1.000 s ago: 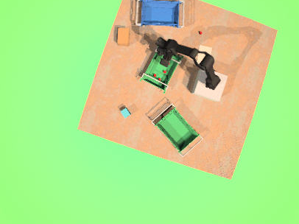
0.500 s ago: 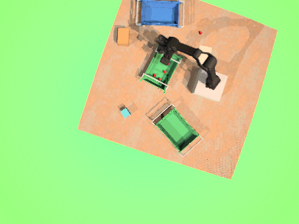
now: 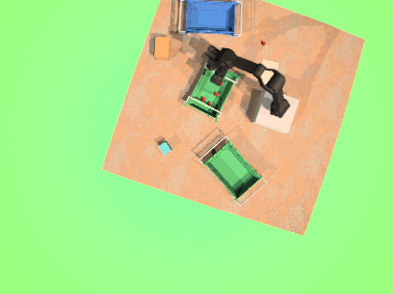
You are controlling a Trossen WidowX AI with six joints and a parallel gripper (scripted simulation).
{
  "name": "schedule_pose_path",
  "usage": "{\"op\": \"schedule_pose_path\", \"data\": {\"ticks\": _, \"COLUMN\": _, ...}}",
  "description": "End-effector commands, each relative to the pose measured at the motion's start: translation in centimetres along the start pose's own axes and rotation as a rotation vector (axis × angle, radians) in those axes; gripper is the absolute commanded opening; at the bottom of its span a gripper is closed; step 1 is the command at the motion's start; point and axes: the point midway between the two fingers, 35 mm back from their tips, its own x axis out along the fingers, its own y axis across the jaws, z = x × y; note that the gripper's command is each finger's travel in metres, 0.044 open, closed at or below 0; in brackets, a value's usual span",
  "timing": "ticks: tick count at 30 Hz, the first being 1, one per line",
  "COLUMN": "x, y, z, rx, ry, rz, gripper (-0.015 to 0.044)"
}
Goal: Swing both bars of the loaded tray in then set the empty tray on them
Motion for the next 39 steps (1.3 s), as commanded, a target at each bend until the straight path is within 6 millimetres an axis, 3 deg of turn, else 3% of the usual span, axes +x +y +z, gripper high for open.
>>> {"op": "schedule_pose_path", "data": {"ticks": 1, "x": -0.02, "y": 0.0, "z": 0.05, "rx": 0.0, "ry": -0.003, "rz": 0.0, "gripper": 0.003}}
{"op": "schedule_pose_path", "data": {"ticks": 3, "x": -0.02, "y": 0.0, "z": 0.05, "rx": 0.0, "ry": -0.003, "rz": 0.0, "gripper": 0.0}}
{"op": "schedule_pose_path", "data": {"ticks": 39, "x": 0.0, "y": 0.0, "z": 0.0, "rx": 0.0, "ry": 0.0, "rz": 0.0, "gripper": 0.0}}
